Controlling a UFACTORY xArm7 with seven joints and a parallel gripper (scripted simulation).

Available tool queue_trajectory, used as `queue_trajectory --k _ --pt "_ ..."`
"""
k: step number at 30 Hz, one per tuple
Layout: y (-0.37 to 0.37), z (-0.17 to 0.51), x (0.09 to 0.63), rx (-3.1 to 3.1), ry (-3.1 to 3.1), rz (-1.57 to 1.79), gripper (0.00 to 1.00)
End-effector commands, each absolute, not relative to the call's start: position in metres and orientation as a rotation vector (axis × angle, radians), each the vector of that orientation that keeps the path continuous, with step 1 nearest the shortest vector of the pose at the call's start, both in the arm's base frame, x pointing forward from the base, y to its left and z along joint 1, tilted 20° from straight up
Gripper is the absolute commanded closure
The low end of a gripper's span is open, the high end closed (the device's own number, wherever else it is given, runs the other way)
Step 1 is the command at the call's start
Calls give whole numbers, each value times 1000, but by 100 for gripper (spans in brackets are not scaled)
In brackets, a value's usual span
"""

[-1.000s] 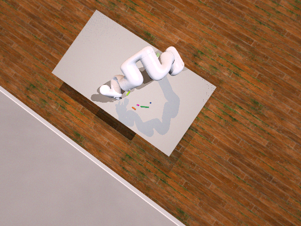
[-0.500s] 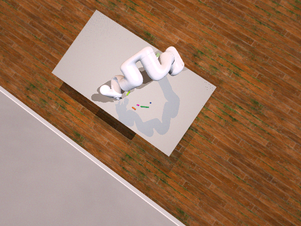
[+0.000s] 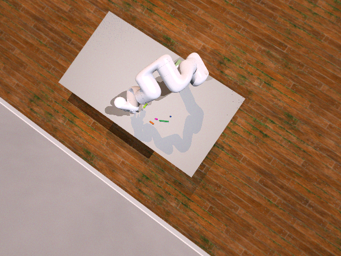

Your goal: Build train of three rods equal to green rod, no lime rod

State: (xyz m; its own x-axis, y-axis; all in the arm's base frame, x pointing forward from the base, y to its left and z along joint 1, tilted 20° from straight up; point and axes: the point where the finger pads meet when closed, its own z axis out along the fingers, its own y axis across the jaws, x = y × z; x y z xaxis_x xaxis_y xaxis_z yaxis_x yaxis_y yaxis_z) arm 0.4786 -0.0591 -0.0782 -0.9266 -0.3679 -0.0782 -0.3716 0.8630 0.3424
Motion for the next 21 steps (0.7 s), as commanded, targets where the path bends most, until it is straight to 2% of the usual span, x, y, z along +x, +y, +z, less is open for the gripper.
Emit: queue_trajectory --k 1,21 --pt "-58 -82 480 -598 3020 555 76" --pt "-50 -104 479 -598 3020 555 76"
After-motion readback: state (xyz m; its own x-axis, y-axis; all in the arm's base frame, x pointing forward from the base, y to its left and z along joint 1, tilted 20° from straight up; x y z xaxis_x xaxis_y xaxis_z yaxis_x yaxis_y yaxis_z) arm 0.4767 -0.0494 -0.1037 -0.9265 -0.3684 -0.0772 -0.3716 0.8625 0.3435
